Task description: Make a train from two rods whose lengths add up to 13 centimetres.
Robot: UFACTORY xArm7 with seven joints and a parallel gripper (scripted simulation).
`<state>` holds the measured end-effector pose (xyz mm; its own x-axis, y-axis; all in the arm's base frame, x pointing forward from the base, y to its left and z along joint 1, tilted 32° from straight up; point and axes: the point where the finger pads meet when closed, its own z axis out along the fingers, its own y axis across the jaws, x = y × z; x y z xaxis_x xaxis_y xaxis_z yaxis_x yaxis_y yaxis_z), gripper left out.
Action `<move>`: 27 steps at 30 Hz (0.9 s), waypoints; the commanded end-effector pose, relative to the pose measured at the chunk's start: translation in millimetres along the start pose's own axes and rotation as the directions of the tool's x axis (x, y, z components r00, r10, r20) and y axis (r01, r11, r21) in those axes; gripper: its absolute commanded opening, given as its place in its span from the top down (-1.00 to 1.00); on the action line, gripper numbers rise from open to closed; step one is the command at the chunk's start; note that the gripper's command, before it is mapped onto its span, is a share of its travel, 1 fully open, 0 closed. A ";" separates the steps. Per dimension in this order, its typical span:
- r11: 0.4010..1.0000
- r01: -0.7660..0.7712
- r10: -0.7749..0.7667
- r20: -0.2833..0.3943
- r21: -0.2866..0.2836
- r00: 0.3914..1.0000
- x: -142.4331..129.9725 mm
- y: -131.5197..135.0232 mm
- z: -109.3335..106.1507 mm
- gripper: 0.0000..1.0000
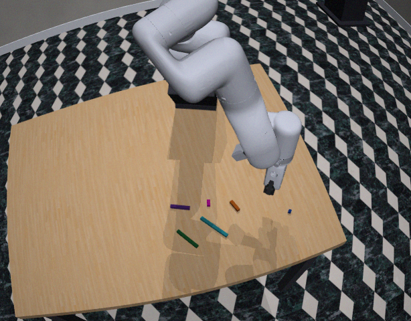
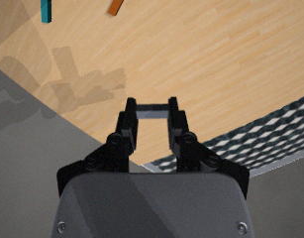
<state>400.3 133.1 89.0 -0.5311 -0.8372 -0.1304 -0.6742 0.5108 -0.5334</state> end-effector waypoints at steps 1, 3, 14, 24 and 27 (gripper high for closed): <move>0.997 0.078 -0.078 0.002 -0.017 0.997 21.7 3.4 -1.3 0.47; 0.997 0.078 -0.078 0.002 -0.017 0.997 21.7 3.4 -1.3 0.47; 0.997 0.078 -0.078 0.002 -0.017 0.997 21.7 3.4 -1.1 0.47; 0.997 0.078 -0.078 0.005 -0.016 0.997 22.1 3.5 31.9 0.47; 0.997 0.078 -0.078 0.005 -0.016 0.997 22.4 3.6 48.2 0.47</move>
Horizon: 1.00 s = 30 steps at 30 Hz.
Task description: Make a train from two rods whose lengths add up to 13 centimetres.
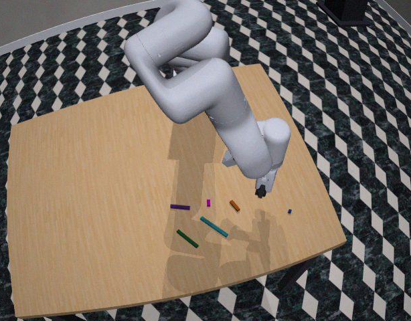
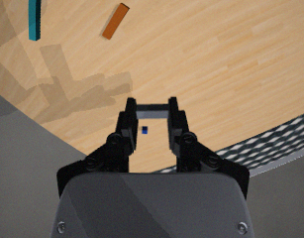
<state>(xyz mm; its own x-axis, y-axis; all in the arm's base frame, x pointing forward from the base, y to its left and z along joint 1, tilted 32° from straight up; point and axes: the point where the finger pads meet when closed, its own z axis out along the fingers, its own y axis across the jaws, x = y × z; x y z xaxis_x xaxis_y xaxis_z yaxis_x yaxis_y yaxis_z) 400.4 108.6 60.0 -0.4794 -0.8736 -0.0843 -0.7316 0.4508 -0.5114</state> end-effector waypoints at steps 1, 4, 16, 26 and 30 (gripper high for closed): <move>1.000 0.000 0.000 0.010 0.020 1.000 -2.1 -0.1 19.1 0.47; 1.000 0.000 0.000 0.010 0.020 1.000 -2.0 -0.3 27.2 0.47; 1.000 0.000 0.000 0.010 0.020 1.000 -1.8 -1.2 53.9 0.47; 1.000 0.000 0.000 0.010 0.020 1.000 -1.8 -1.3 57.9 0.47; 1.000 0.000 0.000 0.010 0.020 1.000 -1.8 -1.3 57.9 0.47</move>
